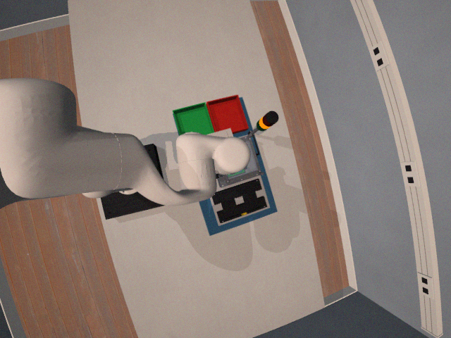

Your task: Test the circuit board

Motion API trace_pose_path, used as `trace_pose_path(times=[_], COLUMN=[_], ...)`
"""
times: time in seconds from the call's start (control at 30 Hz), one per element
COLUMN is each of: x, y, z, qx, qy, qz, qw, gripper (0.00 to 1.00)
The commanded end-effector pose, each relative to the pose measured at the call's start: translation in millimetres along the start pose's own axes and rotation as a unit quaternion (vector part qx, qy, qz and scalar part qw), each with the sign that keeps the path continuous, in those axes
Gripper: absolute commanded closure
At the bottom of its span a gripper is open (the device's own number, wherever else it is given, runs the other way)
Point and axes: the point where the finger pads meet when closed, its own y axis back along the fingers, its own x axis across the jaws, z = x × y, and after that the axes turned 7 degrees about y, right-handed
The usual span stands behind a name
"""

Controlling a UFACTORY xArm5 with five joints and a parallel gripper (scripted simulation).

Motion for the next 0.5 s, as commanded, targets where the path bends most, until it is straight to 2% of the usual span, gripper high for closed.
trace_pose_path(times=[0.0,0.43,0.47], x=[1.1,1.1,1.1], y=[1.2,1.2,1.2], z=[0.3,0.3,0.3], qx=[0.0,0.0,0.0], qy=[0.0,0.0,0.0], qz=[0.002,0.002,0.002], qw=[1.0,1.0,1.0], gripper=[0.0,0.0,1.0])
